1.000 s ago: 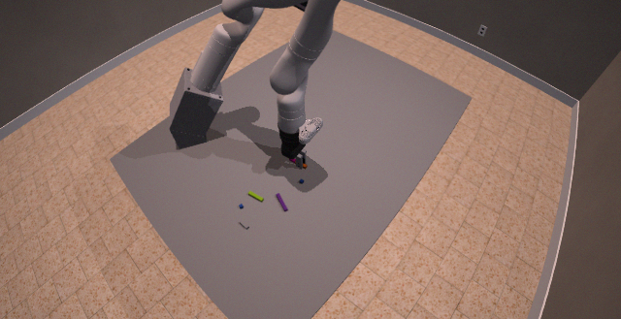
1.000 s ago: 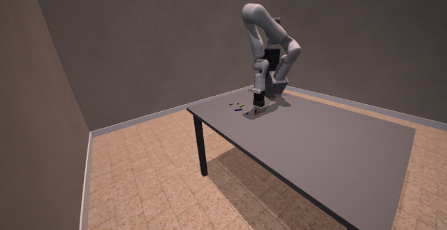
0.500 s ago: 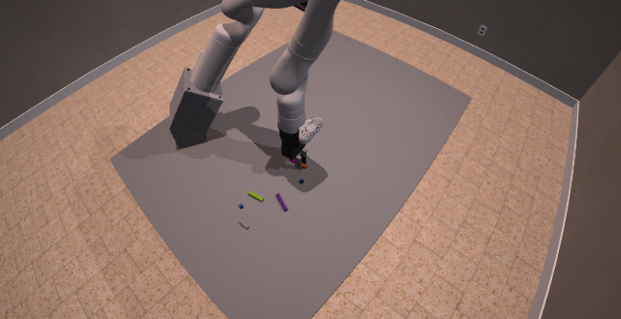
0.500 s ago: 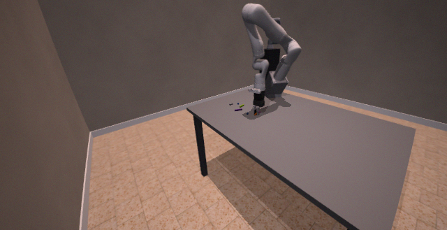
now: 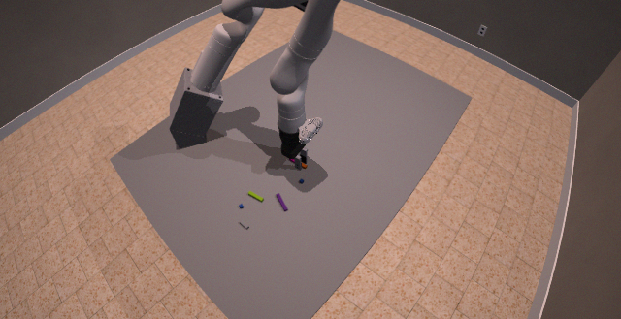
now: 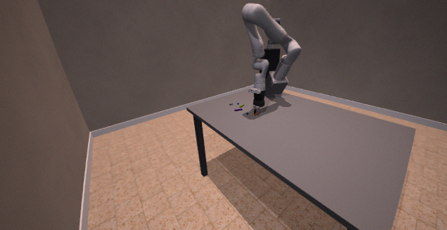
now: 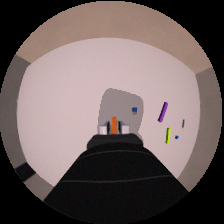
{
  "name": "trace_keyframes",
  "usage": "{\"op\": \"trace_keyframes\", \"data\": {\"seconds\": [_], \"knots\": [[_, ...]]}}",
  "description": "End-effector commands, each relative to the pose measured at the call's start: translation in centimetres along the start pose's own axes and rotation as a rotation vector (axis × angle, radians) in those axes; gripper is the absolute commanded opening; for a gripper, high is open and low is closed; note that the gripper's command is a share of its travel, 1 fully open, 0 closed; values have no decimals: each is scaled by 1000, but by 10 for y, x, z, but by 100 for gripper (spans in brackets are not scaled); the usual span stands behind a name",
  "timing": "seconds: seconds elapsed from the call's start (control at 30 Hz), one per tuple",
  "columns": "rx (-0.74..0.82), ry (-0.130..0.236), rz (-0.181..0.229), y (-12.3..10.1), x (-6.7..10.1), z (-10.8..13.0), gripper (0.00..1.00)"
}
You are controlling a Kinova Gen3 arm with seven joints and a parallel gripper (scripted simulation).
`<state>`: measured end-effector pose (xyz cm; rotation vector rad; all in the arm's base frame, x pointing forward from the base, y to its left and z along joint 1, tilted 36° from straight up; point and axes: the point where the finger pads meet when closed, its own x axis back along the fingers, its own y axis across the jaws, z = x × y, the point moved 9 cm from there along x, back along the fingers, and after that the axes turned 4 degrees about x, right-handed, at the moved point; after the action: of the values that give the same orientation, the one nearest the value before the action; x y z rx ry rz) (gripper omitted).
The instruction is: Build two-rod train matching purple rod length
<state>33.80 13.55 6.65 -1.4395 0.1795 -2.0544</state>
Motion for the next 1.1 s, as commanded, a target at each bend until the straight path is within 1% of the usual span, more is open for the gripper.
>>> {"op": "trace_keyframes", "data": {"seconds": [0.0,0.2,0.5,0.57,0.83,1.07], "knots": [[0,2,-1,0,1,0,54],[0,2,-1,0,11,0,54],[0,2,-1,0,44,0,54],[0,2,-1,0,44,0,54],[0,2,-1,0,71,0,54],[0,2,-1,0,85,0,54]]}}
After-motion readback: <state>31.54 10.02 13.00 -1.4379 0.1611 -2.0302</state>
